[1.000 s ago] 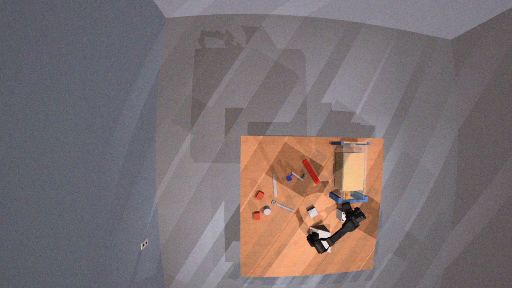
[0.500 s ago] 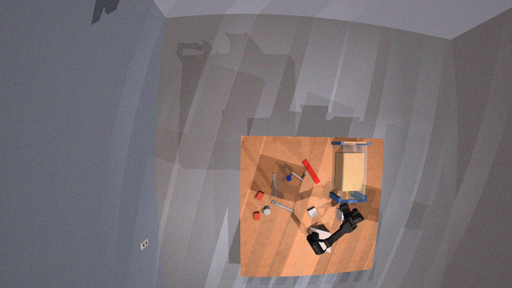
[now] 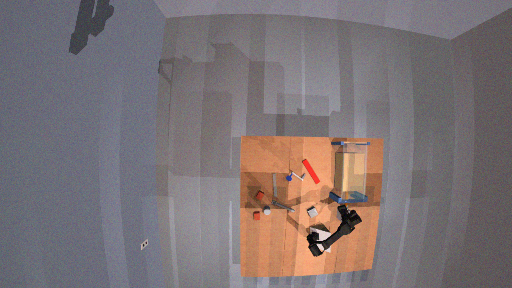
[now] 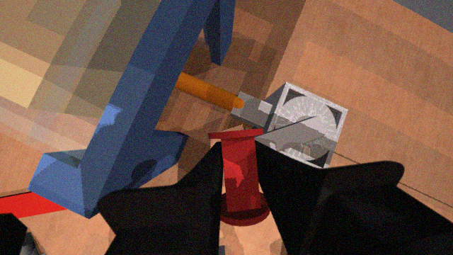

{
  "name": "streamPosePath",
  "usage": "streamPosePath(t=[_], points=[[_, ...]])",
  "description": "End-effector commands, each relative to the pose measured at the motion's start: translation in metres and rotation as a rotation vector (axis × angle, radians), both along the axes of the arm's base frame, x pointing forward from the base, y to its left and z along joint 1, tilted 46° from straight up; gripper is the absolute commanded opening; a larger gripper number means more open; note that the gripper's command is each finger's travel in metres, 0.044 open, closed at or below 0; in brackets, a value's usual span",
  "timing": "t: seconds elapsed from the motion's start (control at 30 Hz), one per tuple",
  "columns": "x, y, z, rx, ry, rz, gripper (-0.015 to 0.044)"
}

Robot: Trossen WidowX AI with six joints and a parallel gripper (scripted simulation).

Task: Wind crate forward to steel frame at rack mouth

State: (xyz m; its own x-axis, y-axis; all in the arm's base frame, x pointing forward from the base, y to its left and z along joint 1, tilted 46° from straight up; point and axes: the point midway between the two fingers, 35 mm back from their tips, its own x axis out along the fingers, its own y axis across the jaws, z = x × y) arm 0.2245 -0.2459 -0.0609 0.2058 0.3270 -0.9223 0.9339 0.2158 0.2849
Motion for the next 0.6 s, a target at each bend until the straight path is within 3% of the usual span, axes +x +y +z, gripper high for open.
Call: streamPosePath(t=[0.0,0.57], points=[[-0.007,0.010,0.003,0.020,0.008,0.003,0.0000],[-0.022,0.020,0.012,0.021,0.010,0.003,0.0000]])
